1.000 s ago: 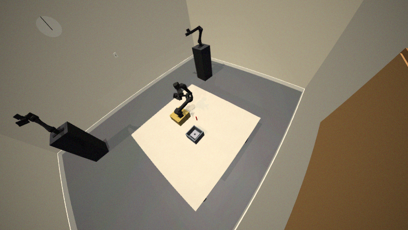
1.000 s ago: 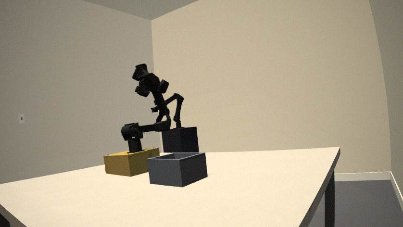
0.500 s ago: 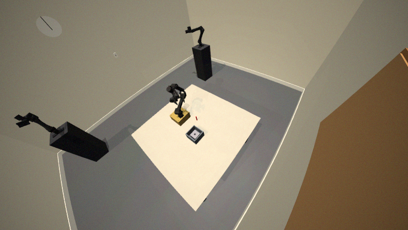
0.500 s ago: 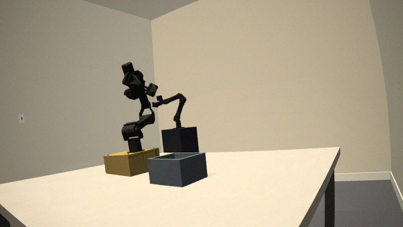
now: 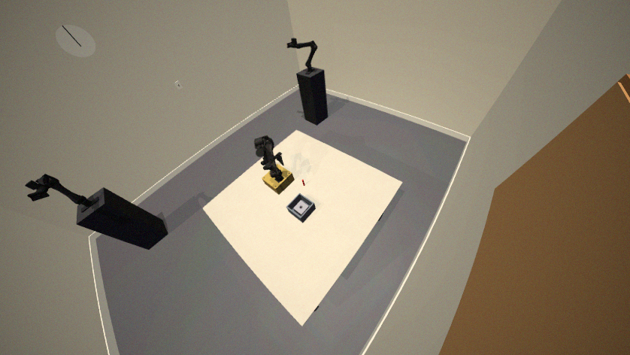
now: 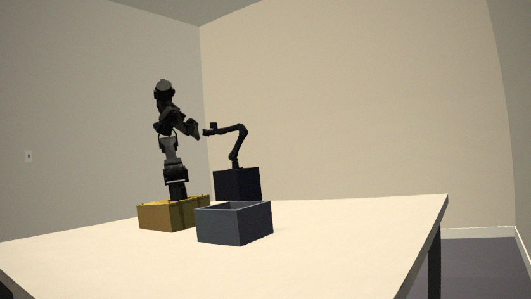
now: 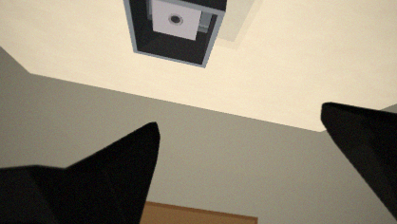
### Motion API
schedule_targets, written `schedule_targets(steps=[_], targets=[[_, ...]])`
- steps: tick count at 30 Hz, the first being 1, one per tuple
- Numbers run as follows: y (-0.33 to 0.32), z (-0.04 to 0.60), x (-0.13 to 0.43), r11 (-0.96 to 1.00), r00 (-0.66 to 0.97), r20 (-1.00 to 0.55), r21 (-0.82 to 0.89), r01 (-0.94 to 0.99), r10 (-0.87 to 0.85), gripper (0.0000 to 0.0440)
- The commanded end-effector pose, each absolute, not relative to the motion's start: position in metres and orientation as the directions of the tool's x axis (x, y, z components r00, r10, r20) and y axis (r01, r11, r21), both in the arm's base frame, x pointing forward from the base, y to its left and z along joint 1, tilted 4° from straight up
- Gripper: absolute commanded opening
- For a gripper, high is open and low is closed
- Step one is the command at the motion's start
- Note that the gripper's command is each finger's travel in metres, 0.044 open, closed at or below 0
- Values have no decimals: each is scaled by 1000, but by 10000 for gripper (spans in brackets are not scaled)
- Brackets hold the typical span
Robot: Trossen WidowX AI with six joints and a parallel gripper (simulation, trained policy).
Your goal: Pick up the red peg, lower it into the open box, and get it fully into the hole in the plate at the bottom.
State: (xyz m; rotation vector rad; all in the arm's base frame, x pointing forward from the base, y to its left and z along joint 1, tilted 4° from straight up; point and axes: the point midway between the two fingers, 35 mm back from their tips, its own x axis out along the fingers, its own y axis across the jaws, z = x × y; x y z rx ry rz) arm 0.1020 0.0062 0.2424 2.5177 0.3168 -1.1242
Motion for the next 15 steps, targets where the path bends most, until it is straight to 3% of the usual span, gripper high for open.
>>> schedule_targets(steps=[1, 15], targets=[[2, 225, 109, -868, 547, -831, 193, 457, 103, 440], [10, 175, 133, -605, 230, -966, 115, 788, 115, 440]])
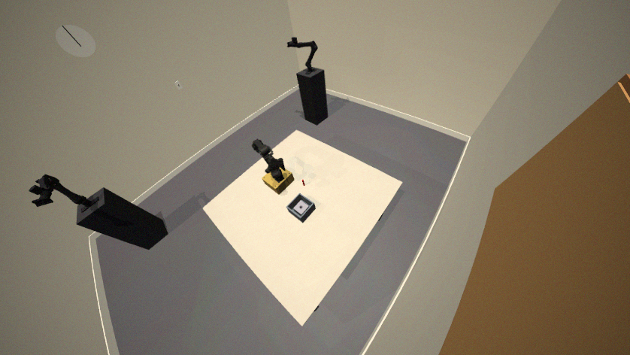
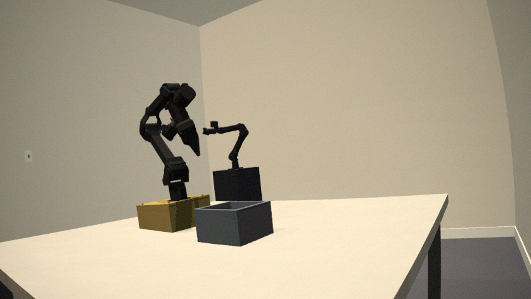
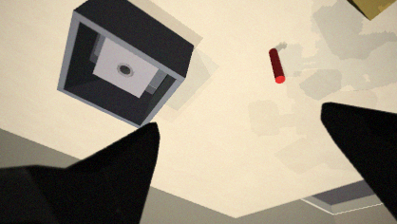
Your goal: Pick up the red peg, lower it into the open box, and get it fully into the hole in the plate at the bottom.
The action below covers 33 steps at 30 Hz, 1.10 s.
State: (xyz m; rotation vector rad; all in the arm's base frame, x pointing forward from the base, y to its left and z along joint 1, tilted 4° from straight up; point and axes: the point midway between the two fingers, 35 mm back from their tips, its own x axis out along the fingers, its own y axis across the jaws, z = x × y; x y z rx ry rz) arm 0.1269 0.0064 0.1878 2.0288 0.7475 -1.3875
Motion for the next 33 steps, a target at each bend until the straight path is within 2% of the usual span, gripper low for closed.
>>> schedule_targets(steps=[1, 16, 33], targets=[[11, 171, 134, -580, 211, -971, 109, 807, 110, 440], [44, 118, 151, -146, 0, -999, 5, 989, -33, 440], [84, 47, 161, 262, -51, -982, -97, 960, -180, 440]])
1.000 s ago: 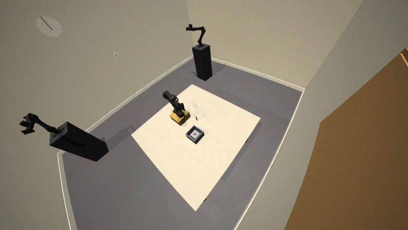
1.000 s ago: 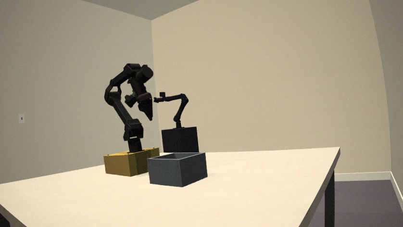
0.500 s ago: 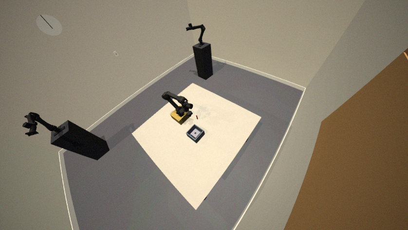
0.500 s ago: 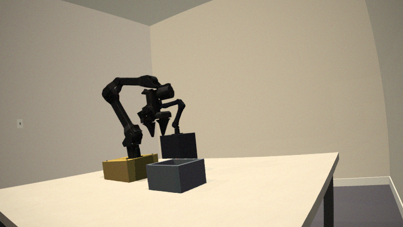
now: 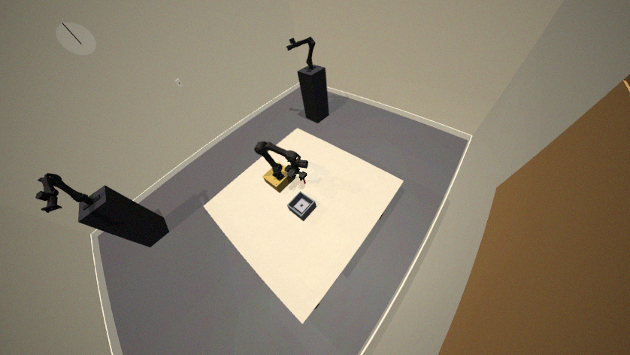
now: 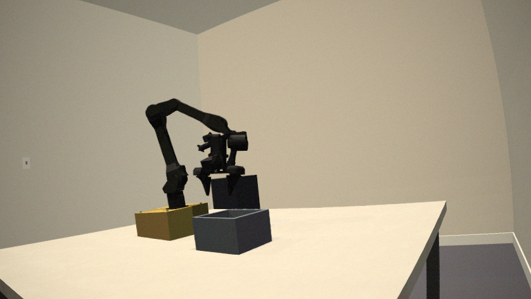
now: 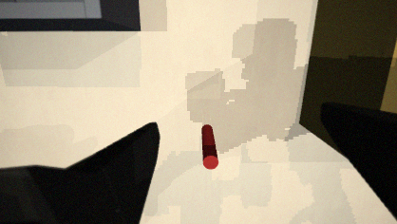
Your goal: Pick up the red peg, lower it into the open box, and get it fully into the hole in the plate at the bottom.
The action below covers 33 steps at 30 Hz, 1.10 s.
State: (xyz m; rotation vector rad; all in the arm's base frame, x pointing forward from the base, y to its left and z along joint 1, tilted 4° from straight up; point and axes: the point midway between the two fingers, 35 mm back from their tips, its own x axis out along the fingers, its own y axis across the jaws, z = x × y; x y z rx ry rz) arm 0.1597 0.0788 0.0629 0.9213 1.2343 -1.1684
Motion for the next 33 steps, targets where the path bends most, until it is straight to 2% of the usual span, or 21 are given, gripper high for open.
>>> schedule_targets(steps=[1, 21, 26, 33], targets=[[86, 42, 161, 276, -48, -982, -99, 956, -183, 440], [112, -38, 170, 437, 48, -988, -23, 899, -150, 428], [114, -49, 163, 451, 32, -989, -36, 892, -142, 341], [117, -56, 159, 462, -16, -992, -72, 884, -125, 166]])
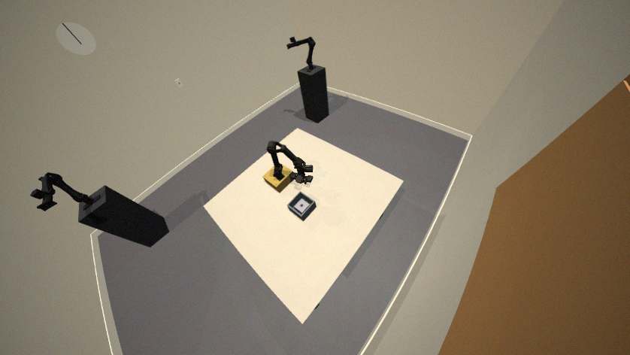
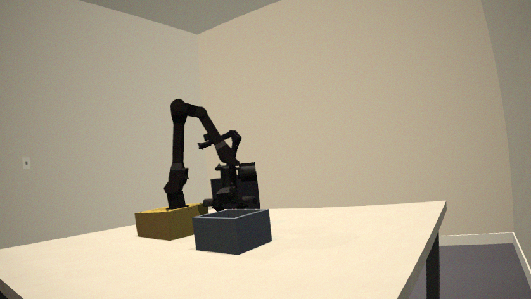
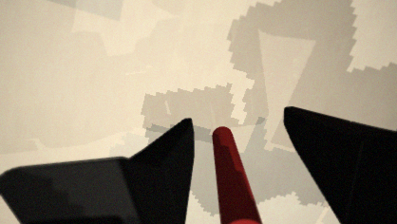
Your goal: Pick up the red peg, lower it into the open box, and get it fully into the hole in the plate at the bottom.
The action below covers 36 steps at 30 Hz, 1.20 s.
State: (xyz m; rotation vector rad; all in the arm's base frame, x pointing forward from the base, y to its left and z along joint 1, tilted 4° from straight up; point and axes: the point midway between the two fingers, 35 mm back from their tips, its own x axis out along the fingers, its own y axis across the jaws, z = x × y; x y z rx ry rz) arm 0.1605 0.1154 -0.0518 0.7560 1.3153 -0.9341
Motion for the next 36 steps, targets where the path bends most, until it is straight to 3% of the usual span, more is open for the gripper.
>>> schedule_targets(steps=[1, 6, 7, 36], targets=[[118, -56, 159, 465, -22, -992, -76, 882, -120, 140], [122, -56, 161, 481, -56, -994, -96, 871, -97, 10], [122, -56, 161, 483, -63, -994, -100, 870, -92, 0], [101, 27, 219, 630, 153, -971, 3, 777, -184, 0]])
